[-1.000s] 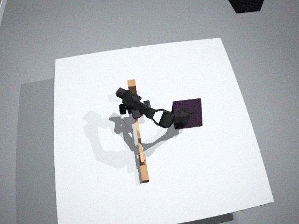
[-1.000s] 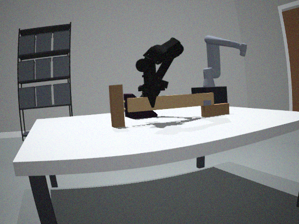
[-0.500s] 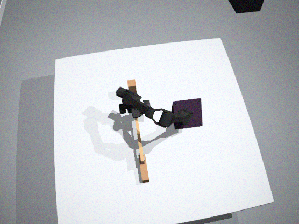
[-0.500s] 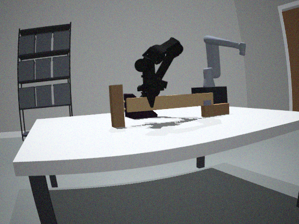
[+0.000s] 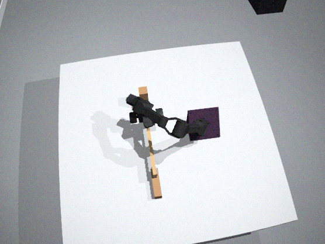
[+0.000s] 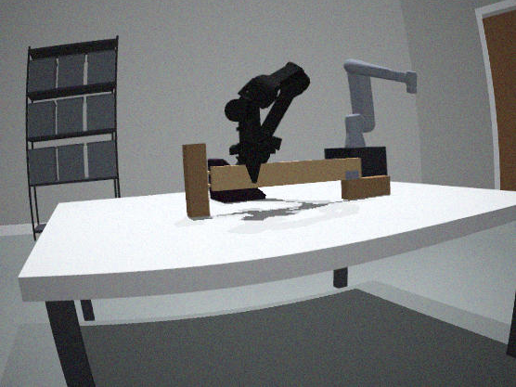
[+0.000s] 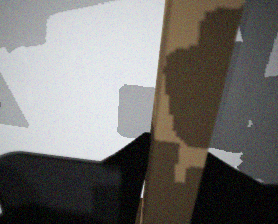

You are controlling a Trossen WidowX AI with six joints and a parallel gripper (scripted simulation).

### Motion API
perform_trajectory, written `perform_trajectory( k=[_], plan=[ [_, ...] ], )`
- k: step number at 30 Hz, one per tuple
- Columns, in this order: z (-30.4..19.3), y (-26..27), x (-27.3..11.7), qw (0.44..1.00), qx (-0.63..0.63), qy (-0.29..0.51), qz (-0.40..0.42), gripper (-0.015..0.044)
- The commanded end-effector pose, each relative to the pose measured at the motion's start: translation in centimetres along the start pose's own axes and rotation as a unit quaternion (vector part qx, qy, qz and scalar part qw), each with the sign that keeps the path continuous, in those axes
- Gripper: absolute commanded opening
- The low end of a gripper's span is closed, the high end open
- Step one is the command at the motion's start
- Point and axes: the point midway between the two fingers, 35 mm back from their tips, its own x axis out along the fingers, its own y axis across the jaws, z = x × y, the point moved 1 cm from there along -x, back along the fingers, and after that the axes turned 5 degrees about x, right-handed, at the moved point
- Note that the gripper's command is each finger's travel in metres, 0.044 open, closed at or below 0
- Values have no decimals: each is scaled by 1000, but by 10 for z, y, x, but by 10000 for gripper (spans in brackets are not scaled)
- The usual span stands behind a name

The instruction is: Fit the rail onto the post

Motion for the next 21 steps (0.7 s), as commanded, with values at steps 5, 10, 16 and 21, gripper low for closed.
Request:
perform_trajectory(
  k=[5,10,16,21],
  plan=[
    [-4,-2,-3,1000,-1,2,-4,0],
    [-5,-2,-3,1000,-1,2,-4,0],
    [-7,-2,-3,1000,-1,2,-4,0],
    [-8,-2,-3,1000,-1,2,-4,0]
  ],
)
